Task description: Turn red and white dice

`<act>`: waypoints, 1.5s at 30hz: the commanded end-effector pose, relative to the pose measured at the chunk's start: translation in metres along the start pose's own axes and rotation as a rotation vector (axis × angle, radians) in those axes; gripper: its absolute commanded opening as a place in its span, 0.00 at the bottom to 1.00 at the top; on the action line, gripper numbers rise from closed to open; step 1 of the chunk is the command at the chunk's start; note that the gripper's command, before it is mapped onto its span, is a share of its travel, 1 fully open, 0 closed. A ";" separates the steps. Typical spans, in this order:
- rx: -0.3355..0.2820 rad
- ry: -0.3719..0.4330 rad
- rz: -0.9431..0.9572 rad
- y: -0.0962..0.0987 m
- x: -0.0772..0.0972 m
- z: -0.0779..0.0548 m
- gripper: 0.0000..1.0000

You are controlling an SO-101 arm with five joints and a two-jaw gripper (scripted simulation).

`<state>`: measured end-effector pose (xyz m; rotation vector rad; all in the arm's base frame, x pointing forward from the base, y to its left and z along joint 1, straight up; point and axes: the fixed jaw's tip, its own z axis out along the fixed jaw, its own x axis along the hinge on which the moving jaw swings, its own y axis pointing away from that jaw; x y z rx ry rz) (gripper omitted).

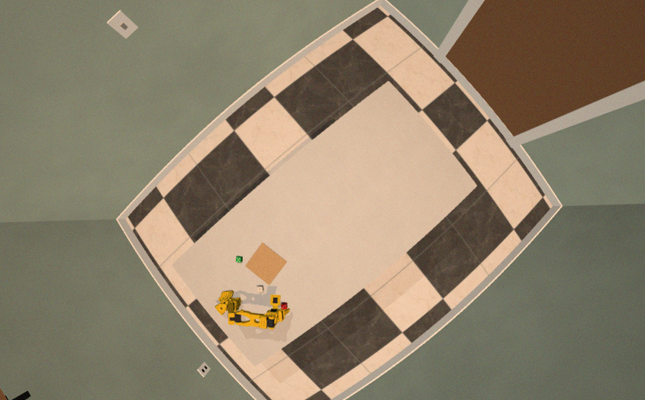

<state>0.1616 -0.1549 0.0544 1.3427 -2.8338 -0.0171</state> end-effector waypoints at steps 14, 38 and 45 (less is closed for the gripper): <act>0.053 0.003 -0.003 -0.007 0.002 0.003 0.31; 0.053 0.003 -0.003 -0.008 0.002 0.035 0.31; 0.053 0.003 -0.003 -0.008 0.002 0.035 0.31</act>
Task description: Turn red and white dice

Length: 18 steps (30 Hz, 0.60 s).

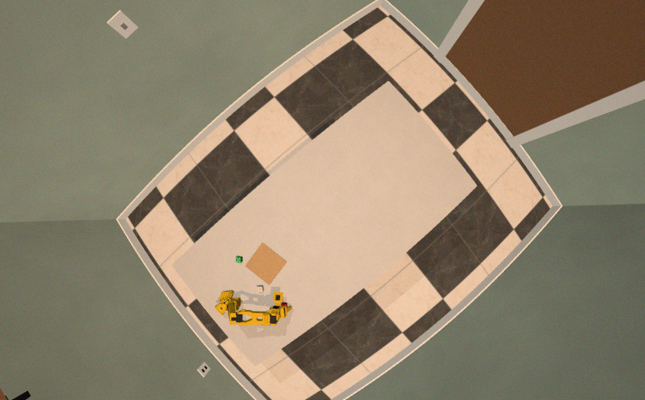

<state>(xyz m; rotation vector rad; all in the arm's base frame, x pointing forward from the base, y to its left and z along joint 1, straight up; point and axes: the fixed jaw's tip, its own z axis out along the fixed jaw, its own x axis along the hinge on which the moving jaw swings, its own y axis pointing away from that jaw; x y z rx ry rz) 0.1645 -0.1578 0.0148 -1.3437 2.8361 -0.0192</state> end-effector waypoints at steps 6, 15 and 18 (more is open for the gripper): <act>0.028 0.001 -0.003 -0.003 0.002 -0.004 0.31; 0.028 0.001 -0.003 -0.005 0.002 -0.004 0.28; 0.028 0.001 -0.003 -0.006 0.002 -0.004 0.28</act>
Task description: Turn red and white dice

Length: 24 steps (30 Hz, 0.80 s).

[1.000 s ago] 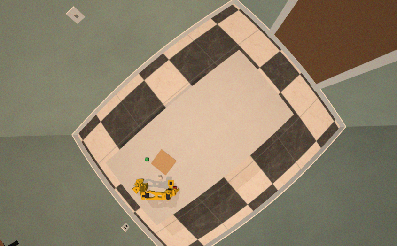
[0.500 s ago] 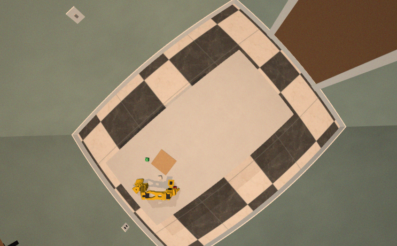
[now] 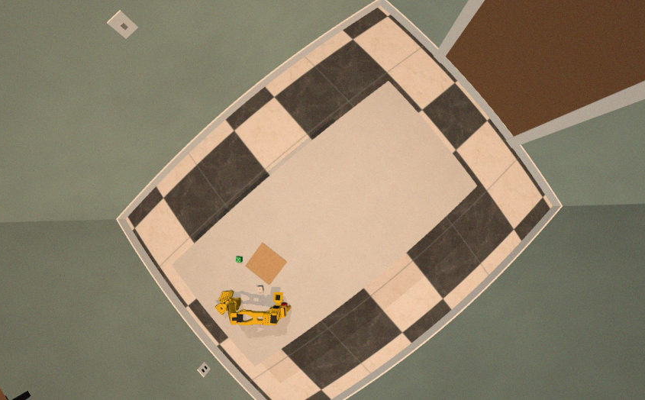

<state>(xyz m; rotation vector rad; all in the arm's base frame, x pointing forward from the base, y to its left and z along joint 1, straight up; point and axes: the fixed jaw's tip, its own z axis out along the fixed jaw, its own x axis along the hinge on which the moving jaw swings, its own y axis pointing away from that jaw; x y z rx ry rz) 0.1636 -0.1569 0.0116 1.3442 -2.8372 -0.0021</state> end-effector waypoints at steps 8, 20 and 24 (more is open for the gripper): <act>0.042 0.002 -0.003 -0.010 0.002 -0.008 0.22; 0.042 0.002 -0.003 -0.014 0.002 -0.008 0.15; 0.042 0.002 -0.003 -0.015 0.002 -0.008 0.13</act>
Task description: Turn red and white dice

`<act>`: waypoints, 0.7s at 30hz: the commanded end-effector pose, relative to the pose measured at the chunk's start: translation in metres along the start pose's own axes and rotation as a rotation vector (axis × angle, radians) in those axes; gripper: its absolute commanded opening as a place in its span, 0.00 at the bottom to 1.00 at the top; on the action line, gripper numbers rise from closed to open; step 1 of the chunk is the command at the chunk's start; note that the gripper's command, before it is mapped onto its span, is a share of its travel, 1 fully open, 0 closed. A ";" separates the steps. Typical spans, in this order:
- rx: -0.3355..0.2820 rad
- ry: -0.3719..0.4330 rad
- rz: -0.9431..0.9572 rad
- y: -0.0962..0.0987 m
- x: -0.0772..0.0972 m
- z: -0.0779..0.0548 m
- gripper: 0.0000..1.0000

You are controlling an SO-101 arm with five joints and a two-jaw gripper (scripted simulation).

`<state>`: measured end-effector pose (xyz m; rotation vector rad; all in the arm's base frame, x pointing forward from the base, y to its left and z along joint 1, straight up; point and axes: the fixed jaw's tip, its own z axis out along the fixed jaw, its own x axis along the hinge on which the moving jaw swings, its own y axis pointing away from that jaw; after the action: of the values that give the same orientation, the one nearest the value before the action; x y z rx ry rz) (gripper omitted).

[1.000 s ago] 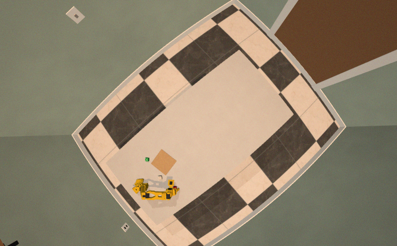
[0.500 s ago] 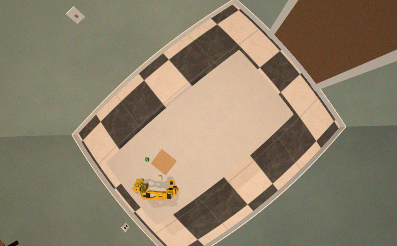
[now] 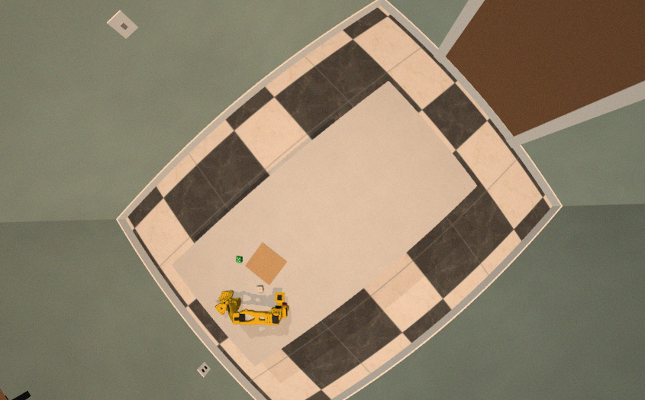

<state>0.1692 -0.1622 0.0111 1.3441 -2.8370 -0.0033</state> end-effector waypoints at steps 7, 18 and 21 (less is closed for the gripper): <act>0.043 0.002 -0.003 -0.008 0.001 -0.008 0.13; 0.043 0.002 -0.003 -0.008 0.001 -0.008 0.06; 0.043 0.002 -0.003 -0.008 0.001 -0.008 0.02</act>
<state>0.1699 -0.1629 0.0111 1.3441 -2.8369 -0.0036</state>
